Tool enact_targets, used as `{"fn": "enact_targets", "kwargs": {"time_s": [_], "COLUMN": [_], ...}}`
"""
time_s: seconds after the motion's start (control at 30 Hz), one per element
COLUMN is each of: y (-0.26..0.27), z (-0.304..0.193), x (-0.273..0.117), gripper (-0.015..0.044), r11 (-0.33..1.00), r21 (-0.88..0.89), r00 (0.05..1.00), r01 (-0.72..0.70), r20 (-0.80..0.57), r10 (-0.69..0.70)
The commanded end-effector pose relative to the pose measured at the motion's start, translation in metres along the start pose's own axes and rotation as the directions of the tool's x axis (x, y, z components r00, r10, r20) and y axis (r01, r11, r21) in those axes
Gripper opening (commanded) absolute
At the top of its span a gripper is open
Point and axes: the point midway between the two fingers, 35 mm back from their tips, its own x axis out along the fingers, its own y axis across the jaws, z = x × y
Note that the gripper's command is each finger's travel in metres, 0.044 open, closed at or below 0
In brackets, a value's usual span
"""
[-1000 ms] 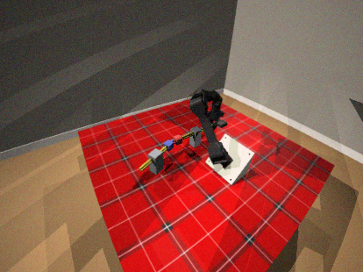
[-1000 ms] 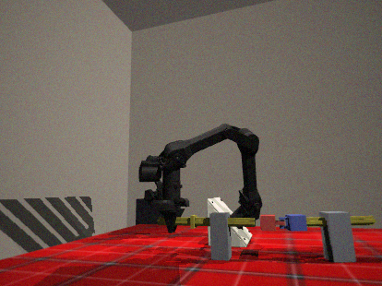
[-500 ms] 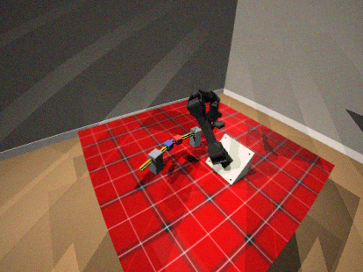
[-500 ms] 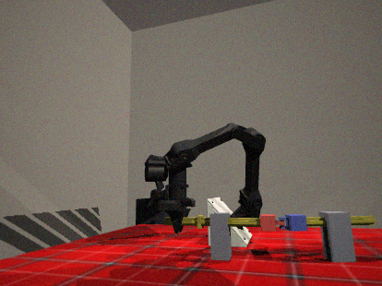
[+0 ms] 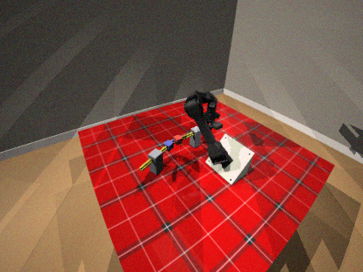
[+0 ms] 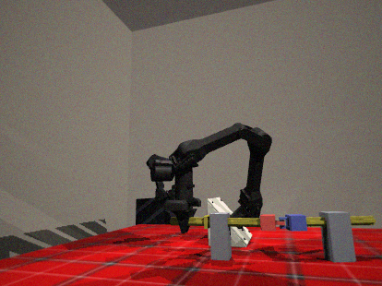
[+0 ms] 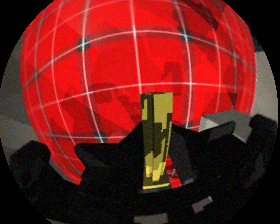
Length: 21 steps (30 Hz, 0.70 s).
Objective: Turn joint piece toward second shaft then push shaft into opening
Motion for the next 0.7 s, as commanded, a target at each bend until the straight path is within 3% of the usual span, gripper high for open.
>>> {"fn": "enact_targets", "kwargs": {"time_s": [0.0,0.57,0.67], "y": [-0.0001,0.0001,0.0001], "z": [-0.0076,-0.0102,-0.0102], "x": [0.0010,0.0001,0.0001], "gripper": [0.0000,0.0000,0.0067], "r11": [1.000,1.000,1.000], "r21": [0.005,0.001,0.001], "r00": [1.000,1.000,1.000], "r01": [0.000,0.000,0.000], "r20": [-0.003,0.001,0.001], "r10": [0.000,0.000,0.000]}}
